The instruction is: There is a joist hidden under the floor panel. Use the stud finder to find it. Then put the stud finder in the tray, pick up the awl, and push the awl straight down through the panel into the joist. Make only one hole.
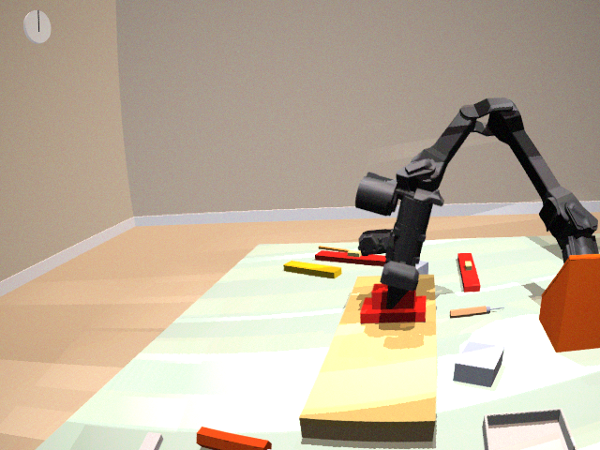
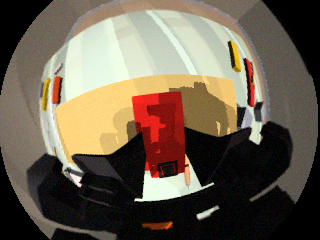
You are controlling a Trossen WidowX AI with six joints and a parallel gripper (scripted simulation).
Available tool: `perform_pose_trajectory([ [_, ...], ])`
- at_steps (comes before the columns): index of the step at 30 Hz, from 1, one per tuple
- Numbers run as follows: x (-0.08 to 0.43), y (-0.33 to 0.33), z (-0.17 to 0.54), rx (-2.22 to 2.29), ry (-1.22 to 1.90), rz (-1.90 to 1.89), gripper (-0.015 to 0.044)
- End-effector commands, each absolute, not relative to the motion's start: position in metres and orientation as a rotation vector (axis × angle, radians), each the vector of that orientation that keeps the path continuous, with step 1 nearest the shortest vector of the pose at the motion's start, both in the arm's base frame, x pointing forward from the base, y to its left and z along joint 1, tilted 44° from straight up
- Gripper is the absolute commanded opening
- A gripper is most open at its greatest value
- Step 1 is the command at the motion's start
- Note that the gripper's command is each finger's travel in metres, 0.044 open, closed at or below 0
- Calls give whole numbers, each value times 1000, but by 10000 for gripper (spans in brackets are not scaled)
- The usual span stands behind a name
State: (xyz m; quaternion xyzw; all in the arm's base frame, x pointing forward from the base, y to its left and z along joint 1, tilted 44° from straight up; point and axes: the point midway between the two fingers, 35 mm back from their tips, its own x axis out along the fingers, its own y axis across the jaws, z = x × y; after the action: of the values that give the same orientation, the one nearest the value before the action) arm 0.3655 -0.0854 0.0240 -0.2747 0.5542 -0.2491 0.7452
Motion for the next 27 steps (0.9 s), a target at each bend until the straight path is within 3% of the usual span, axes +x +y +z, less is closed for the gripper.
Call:
perform_pose_trajectory([
  [1, 364, -93, 30, -605, 1212, -555, 0],
  [27, 362, -122, 58, -607, 1212, -557, 0],
])
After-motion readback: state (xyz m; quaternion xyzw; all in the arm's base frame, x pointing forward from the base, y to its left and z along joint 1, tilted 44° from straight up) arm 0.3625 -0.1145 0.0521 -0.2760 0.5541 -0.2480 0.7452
